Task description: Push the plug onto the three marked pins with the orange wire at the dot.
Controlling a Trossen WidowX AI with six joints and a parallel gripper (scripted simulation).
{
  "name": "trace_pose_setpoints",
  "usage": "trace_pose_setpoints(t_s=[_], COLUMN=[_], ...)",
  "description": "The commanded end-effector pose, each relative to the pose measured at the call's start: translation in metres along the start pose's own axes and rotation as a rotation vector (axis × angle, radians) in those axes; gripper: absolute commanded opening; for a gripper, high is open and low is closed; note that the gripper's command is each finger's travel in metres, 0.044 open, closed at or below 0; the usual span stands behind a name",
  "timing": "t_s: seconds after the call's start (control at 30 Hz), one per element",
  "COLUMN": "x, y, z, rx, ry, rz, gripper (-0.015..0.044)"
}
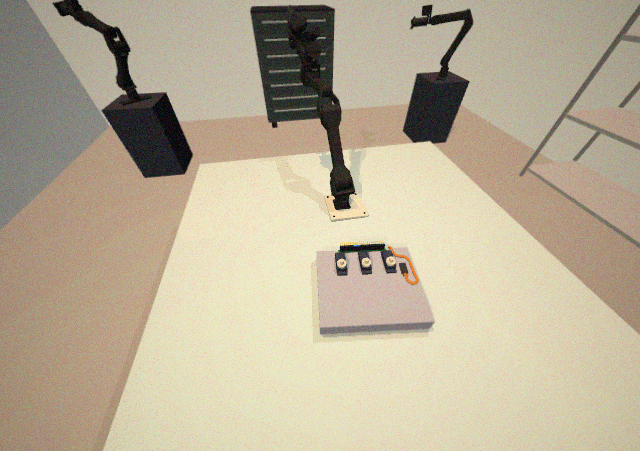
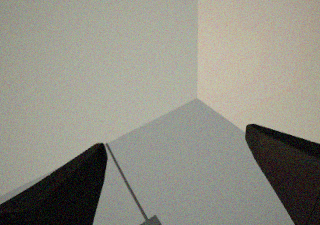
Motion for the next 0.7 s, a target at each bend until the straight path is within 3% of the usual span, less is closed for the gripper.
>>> trace_pose_setpoints(t_s=[0.0, 0.33, 0.67], x=[0.0, 0.006, 0.016], y=[0.0, 0.019, 0.065], z=[0.0, 0.012, 0.043], rx=[0.0, 0.022, 0.067], ry=[0.0, -0.004, -0.005], rz=[0.0, 0.016, 0.066], gripper=[0.0374, 0.0115, 0.0115])
Point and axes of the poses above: the point midway between the two fingers, 35 mm back from their tips, its own x axis out along the fingers, its own z axis across the jaws, y = z × x, the point moved 1 cm from there along -x, back along the fingers, and after that the axes turned 10 degrees about -x, right-handed, at the moved point
